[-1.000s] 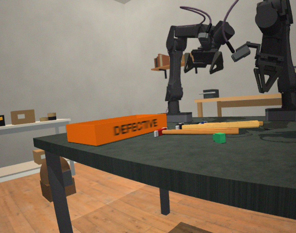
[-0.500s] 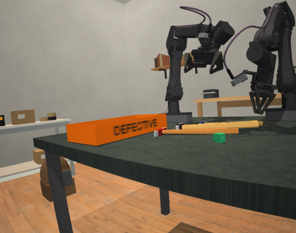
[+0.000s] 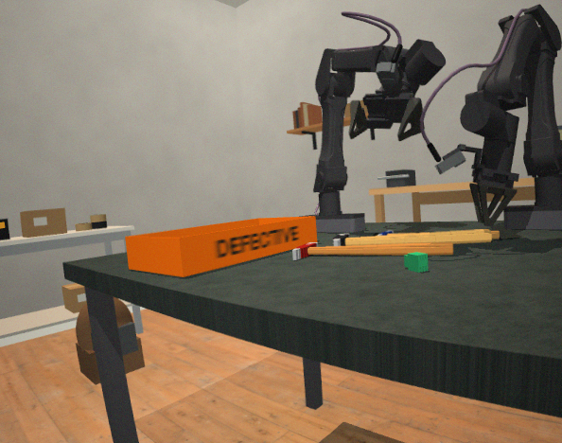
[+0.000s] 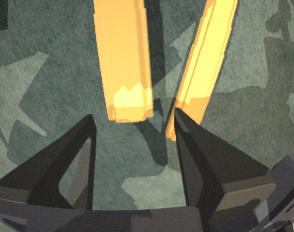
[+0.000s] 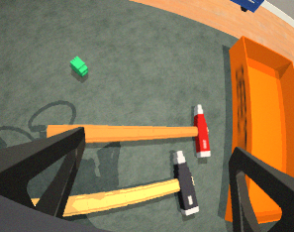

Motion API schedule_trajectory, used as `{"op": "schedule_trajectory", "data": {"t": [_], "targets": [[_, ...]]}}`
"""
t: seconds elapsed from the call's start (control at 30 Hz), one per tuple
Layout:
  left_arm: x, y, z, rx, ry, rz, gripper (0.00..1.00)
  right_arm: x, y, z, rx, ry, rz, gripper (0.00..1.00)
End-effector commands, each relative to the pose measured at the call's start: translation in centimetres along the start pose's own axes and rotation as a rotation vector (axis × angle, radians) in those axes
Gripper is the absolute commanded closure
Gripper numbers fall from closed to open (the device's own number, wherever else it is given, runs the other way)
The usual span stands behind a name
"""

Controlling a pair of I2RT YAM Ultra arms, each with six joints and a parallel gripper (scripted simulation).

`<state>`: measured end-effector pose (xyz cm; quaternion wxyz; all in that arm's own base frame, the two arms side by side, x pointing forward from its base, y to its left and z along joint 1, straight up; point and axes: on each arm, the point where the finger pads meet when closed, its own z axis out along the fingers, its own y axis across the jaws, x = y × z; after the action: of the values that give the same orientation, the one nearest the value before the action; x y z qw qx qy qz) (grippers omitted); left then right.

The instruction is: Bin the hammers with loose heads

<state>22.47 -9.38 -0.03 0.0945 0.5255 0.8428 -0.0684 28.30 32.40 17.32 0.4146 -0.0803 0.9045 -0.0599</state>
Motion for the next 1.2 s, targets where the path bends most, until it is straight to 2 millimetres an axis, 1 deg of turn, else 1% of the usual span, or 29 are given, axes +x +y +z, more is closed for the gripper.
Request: {"op": "schedule_trajectory", "data": {"t": [0.0, 0.03, 0.07, 0.3, 0.33, 0.4, 0.5, 0.57, 0.7, 0.77, 0.8, 0.87, 0.9, 1.0, 1.03, 1.07, 1.17], "targets": [[-1.2, 0.3, -0.6, -0.021, -0.047, 0.012, 0.45, -0.4, -0.1, -0.2, -0.001, -0.011, 0.009, 0.0], [-1.2, 0.3, -0.6, -0.021, -0.047, 0.012, 0.45, -0.4, -0.1, -0.2, -0.001, -0.011, 0.009, 0.0], [-1.7, 0.8, -0.6, -0.031, -0.057, 0.008, 0.45, -0.4, -0.1, -0.2, -0.001, -0.011, 0.009, 0.0], [-2.1, 1.0, 0.6, -0.03, -0.045, 0.005, 0.45, -0.4, -0.1, -0.2, -0.001, -0.011, 0.009, 0.0], [-1.8, 0.7, 1.0, -0.022, -0.037, 0.003, 0.45, -0.4, -0.1, -0.2, -0.001, -0.011, 0.009, 0.0], [-1.8, 0.7, 1.0, -0.022, -0.037, 0.003, 0.45, -0.4, -0.1, -0.2, -0.001, -0.011, 0.009, 0.0], [-1.8, 0.7, 1.5, -0.022, -0.037, 0.003, 0.45, -0.4, -0.1, -0.2, -0.001, -0.011, 0.009, 0.0], [-1.5, 0.4, 2.0, -0.014, -0.029, 0.001, 0.45, -0.4, -0.1, -0.2, -0.001, -0.011, 0.009, 0.0], [-1.5, 0.4, 2.6, -0.014, -0.029, 0.001, 0.45, -0.4, -0.1, -0.2, -0.001, -0.011, 0.009, 0.0], [-1.7, 0.6, 2.5, -0.019, -0.034, 0.003, 0.45, -0.4, -0.1, -0.2, -0.001, -0.011, 0.009, 0.0], [-1.9, 0.7, 2.5, -0.022, -0.037, 0.004, 0.51, -0.4, -0.1, -0.2, -0.001, -0.011, 0.009, 0.0], [-2.0, 0.8, 2.3, -0.029, -0.043, 0.008, 0.51, -0.4, -0.1, -0.2, -0.001, -0.011, 0.009, 0.0], [-2.0, 0.8, 2.3, -0.029, -0.043, 0.008, 0.56, -0.4, -0.1, -0.2, -0.001, -0.011, 0.009, 0.0], [-2.0, 0.8, 2.3, -0.029, -0.043, 0.009, 0.56, -0.4, -0.1, -0.2, -0.001, -0.011, 0.009, 0.0], [-1.7, 0.6, 2.2, -0.023, -0.048, 0.007, 0.56, -0.4, -0.1, -0.2, -0.001, -0.011, 0.009, 0.0], [-1.7, 0.6, 2.2, -0.022, -0.048, 0.007, 0.6, -0.4, -0.1, -0.2, -0.001, -0.011, 0.009, 0.0], [-1.6, 0.5, 2.2, -0.02, -0.045, 0.006, 0.61, -0.4, -0.1, -0.2, -0.001, -0.011, 0.009, 0.0]]}}
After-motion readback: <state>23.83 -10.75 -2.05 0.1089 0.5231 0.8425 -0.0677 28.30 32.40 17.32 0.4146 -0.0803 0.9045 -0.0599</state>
